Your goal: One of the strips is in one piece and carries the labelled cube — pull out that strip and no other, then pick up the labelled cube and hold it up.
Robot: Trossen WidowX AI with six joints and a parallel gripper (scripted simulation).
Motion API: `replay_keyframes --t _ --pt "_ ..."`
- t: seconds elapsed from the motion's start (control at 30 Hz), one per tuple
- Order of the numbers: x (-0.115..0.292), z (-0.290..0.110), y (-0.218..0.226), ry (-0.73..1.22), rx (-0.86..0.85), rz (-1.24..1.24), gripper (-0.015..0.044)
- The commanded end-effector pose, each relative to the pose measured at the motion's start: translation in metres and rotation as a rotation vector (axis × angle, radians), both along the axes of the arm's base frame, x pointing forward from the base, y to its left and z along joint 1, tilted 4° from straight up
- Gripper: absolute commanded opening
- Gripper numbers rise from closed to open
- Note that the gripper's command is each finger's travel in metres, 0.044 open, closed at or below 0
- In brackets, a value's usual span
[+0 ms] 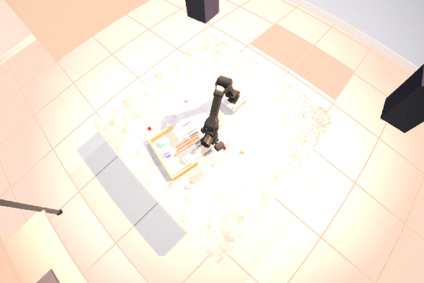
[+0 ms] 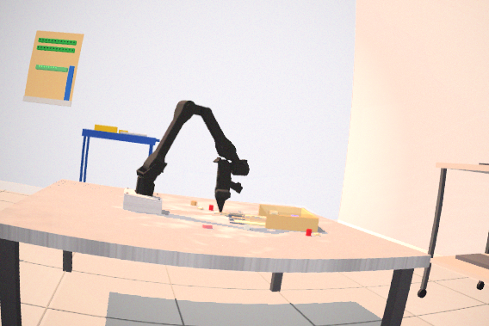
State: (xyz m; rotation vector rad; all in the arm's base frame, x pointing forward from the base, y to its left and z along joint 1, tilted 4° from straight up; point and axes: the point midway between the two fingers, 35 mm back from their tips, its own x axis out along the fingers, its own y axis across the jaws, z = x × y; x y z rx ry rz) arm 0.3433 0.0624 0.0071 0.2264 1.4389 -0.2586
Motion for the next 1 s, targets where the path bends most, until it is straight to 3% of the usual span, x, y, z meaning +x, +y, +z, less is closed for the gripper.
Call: replay_keyframes --t 0.0,0.97 --pt "-0.012 -0.006 0.002 0.022 -0.004 -0.001 0.0" --pt "-0.053 -0.011 0.016 0.027 -0.002 -0.001 0.0"
